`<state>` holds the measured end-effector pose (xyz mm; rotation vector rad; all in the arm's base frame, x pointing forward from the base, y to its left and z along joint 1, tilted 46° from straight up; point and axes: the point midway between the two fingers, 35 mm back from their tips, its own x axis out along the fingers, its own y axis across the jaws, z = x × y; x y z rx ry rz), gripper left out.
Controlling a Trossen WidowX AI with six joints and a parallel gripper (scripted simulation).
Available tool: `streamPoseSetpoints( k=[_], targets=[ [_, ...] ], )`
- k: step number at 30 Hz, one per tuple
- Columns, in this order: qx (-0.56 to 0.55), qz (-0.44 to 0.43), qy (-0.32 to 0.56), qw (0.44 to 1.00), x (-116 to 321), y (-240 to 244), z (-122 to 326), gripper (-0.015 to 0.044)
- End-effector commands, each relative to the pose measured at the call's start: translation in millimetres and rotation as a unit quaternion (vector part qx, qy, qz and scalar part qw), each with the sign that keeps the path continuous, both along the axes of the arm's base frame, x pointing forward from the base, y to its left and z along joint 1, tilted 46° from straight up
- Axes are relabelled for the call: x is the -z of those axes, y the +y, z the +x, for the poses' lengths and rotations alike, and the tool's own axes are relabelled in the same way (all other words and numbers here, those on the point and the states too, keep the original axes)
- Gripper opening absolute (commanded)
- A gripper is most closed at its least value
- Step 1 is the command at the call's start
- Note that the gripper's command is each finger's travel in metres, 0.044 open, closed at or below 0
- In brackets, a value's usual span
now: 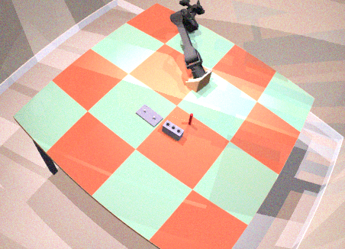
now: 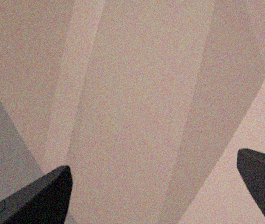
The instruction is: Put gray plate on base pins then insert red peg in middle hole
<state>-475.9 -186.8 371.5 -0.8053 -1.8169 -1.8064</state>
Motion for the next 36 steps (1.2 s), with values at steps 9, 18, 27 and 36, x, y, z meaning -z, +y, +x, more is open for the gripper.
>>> streamPoseSetpoints(
  k=[9,18,27,36],
  targets=[
    [0.024,0.047,-0.006,0.999,-9.3,-13.8,11.9,0.044],
    [0.006,0.143,-0.014,0.99,-33.5,-76.5,49.9,0.044],
    [-0.029,0.24,-0.004,0.97,-54.2,-140.9,103.2,0.044],
    [-0.07,0.314,0.026,0.947,-72.3,-189.8,162.1,0.044]
  ],
)
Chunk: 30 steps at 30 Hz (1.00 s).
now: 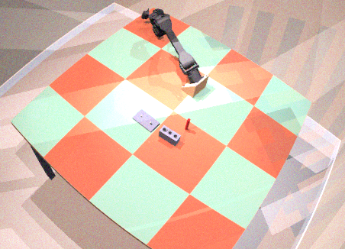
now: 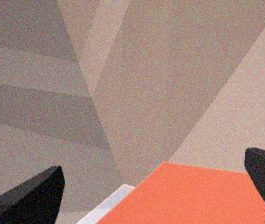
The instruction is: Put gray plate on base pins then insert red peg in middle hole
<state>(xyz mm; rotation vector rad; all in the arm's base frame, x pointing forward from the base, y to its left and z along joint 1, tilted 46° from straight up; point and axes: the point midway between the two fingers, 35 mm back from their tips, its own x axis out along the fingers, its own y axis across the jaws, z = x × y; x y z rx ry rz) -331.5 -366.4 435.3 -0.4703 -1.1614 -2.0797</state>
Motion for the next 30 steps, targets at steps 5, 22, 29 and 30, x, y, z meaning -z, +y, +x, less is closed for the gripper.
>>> streamPoseSetpoints(
  k=[5,22,29,30],
  targets=[
    [-0.079,0.041,0.023,0.996,-24.6,-36.3,67.3,0.044],
    [-0.332,0.082,0.04,0.939,-59.5,-78.0,264.8,0.044],
    [-0.445,0.085,0.027,0.891,-59.4,-76.5,359.5,0.044],
    [-0.46,0.087,0.025,0.883,-58.8,-75.3,372.7,0.044]
  ],
)
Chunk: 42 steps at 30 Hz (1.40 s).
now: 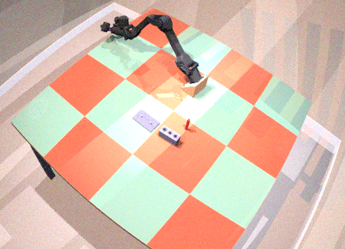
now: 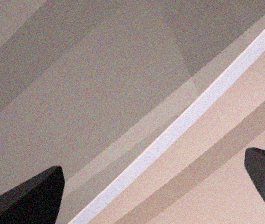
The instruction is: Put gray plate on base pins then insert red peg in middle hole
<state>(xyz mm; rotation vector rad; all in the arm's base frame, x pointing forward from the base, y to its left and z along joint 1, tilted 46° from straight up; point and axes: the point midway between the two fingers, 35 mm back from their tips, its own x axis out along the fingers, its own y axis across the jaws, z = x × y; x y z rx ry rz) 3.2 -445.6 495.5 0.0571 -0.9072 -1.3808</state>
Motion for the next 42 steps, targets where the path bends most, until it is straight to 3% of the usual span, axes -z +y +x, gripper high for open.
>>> streamPoseSetpoints(
  k=[1,7,20,25,28,42],
  targets=[
    [-0.067,0.014,-0.009,0.998,2.4,5.3,51.1,0.044],
    [-0.151,0.067,-0.016,0.986,20.4,10.4,124.8,0.044],
    [-0.282,0.263,0.032,0.922,107.3,49.5,280.9,0.044],
    [-0.314,0.345,0.061,0.882,151.4,80.4,333.2,0.044],
    [-0.307,0.374,0.099,0.869,176.7,100.2,342.4,0.044],
    [-0.33,0.561,0.112,0.751,301.7,228.1,445.9,0.044]
  ],
)
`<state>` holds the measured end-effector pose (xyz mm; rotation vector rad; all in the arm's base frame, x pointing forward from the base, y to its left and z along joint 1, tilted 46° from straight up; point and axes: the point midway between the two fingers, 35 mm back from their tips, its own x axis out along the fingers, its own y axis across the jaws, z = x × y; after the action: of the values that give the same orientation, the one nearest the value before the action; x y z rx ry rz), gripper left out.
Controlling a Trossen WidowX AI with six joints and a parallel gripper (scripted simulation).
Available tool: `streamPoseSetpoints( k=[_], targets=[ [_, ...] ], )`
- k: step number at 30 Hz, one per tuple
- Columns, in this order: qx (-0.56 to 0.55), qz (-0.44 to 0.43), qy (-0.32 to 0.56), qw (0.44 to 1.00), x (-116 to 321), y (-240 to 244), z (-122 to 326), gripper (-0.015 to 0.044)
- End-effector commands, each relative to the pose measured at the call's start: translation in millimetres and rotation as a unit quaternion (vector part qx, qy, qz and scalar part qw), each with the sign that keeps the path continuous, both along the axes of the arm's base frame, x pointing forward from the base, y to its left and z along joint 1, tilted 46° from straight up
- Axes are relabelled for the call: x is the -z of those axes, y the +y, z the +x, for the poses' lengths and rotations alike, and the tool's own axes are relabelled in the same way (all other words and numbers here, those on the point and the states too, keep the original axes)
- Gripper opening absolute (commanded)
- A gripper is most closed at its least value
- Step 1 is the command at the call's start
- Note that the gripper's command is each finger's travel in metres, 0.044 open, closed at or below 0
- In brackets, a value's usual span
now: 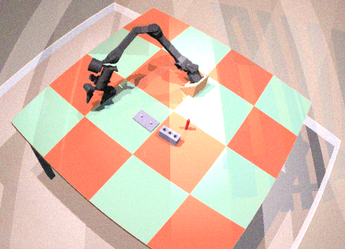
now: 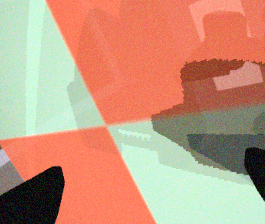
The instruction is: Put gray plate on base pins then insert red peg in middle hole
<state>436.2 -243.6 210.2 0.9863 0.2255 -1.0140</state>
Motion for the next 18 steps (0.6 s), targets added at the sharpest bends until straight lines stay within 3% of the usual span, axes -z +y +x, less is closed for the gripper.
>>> streamPoseSetpoints(
  k=[1,10,18],
  targets=[
    [-0.003,0.035,0.022,0.999,24.7,36.6,16.7,0.044],
    [-0.023,0.095,0.13,0.987,100.1,148.7,33.1,0.044],
    [0.021,0.108,0.249,0.962,163.9,252.4,2.5,0.044]
  ],
)
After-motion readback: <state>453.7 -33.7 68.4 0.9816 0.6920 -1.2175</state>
